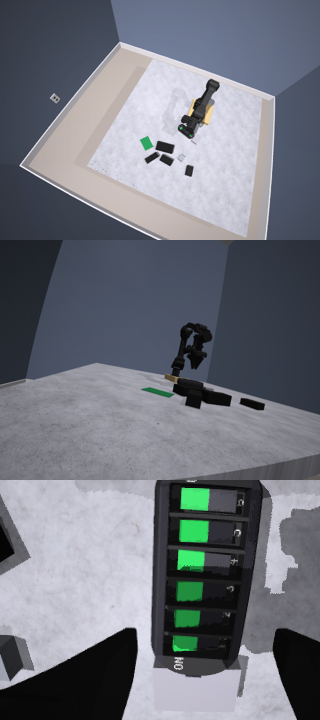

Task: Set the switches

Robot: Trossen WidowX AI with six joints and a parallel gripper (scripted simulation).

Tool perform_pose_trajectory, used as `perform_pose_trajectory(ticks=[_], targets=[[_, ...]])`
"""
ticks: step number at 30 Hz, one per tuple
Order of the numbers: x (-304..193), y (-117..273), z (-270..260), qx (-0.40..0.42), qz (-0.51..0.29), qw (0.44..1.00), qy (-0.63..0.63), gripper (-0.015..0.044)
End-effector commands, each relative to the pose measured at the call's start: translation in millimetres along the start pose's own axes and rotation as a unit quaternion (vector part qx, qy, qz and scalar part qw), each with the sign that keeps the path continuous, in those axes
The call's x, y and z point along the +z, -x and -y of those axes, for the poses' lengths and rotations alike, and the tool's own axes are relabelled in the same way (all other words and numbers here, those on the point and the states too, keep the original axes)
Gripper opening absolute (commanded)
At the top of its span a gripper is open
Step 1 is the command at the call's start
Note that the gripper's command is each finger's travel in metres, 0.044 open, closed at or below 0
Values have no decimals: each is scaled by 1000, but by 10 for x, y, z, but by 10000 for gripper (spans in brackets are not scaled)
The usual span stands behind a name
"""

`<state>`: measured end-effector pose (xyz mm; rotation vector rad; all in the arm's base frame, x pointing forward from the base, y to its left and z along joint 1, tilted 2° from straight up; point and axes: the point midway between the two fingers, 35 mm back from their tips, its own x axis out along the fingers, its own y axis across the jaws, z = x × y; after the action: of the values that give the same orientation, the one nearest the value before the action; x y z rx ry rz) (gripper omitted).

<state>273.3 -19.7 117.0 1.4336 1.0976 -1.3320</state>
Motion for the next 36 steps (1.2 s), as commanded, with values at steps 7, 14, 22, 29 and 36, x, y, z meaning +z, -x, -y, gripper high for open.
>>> perform_pose_trajectory(ticks=[7,14,22,29,36], targets=[[1,5,3,-1,0,1000,2,20],[1,5,3,-1,0,1000,2,0],[0,3,-2,0,0,1000,0,105],[0,3,-2,0,0,1000,0,289],[0,3,-2,0,0,1000,0,440]])
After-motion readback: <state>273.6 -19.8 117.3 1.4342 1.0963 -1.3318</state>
